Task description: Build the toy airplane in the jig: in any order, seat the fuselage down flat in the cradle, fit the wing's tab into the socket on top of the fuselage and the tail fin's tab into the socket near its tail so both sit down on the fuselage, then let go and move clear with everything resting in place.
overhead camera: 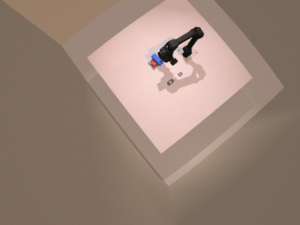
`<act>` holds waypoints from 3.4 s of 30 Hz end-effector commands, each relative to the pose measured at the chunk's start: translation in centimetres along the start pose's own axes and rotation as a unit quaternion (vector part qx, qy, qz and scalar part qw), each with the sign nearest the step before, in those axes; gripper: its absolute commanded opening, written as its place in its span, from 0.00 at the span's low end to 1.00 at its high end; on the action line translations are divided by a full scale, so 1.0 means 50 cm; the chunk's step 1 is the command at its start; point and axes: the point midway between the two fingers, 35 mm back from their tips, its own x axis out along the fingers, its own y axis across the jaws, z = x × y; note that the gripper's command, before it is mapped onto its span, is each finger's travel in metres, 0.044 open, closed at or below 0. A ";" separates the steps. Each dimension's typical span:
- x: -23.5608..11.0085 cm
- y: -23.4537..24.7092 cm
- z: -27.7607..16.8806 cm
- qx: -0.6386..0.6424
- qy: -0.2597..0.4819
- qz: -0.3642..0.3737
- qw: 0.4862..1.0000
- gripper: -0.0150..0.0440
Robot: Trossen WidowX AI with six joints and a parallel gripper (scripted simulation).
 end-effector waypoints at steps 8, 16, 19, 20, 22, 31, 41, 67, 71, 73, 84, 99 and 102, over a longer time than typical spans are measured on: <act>0.016 -0.074 -0.017 -0.009 0.002 -0.004 1.000 0.25; 0.025 -0.123 -0.036 -0.015 0.004 -0.005 1.000 0.25; 0.029 -0.139 -0.044 -0.017 0.004 -0.005 1.000 0.25; 0.030 -0.145 -0.046 -0.017 0.004 -0.005 1.000 0.25; 0.032 -0.155 -0.052 -0.019 0.004 -0.005 1.000 0.25; 0.034 -0.167 -0.059 -0.020 0.005 -0.006 1.000 0.36; 0.034 -0.167 -0.059 -0.020 0.005 -0.006 1.000 0.36; 0.094 -0.169 -0.058 -0.020 0.005 -0.006 1.000 0.36; 0.107 -0.169 -0.059 -0.020 0.005 -0.006 1.000 0.36; 0.113 -0.169 -0.060 -0.020 0.005 -0.006 1.000 0.36; 0.110 -0.168 -0.059 -0.018 0.004 -0.004 1.000 0.25; 0.110 -0.168 -0.059 -0.018 0.004 -0.004 1.000 0.69; 0.110 -0.168 -0.059 -0.018 0.004 -0.004 1.000 0.69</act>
